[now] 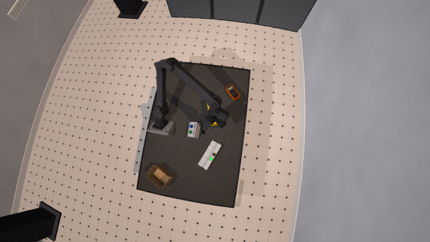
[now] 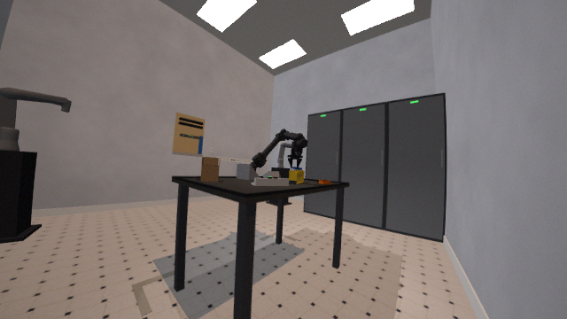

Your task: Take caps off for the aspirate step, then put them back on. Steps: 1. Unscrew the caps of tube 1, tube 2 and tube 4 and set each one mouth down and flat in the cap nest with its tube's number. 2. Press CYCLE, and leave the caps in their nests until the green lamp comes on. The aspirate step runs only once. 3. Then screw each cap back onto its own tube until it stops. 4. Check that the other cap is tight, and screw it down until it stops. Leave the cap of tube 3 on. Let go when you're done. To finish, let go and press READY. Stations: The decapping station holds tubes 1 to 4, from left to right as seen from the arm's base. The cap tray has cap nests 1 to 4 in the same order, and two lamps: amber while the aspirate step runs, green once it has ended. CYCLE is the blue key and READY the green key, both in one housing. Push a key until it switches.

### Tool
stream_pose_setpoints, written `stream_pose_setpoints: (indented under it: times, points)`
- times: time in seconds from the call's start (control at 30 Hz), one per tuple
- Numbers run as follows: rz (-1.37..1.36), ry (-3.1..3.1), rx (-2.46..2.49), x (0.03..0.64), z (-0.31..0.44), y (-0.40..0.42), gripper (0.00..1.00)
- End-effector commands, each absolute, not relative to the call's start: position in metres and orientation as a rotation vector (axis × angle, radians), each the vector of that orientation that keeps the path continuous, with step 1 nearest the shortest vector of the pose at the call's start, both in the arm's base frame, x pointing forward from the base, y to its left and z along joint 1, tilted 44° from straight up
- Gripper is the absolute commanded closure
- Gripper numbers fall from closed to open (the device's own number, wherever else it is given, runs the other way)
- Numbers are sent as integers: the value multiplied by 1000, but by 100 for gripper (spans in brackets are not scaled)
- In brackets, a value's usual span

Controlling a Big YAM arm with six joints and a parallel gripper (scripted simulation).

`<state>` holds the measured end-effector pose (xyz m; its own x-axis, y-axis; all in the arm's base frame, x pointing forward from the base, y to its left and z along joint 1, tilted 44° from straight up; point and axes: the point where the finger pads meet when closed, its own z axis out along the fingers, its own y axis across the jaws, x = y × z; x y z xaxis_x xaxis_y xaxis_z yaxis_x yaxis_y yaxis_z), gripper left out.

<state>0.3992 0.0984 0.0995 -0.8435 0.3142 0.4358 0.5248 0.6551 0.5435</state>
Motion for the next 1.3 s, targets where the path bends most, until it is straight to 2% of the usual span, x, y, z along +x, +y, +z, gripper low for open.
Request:
stream_pose_setpoints:
  times: [0.0, 0.47, 0.67, 0.9, 0.93, 1.27]
  points:
    - [-1005, -2616, -556, 405, 98, 106, 51]
    - [-1144, -2825, 195, 403, 99, 107, 51]
    - [-1170, -2850, 405, 403, 99, 107, 51]
    - [-1171, -2854, 409, 405, 104, 106, 51]
    - [-1172, -2878, 381, 408, 106, 99, 100]
    - [-1172, -2878, 381, 408, 106, 99, 100]
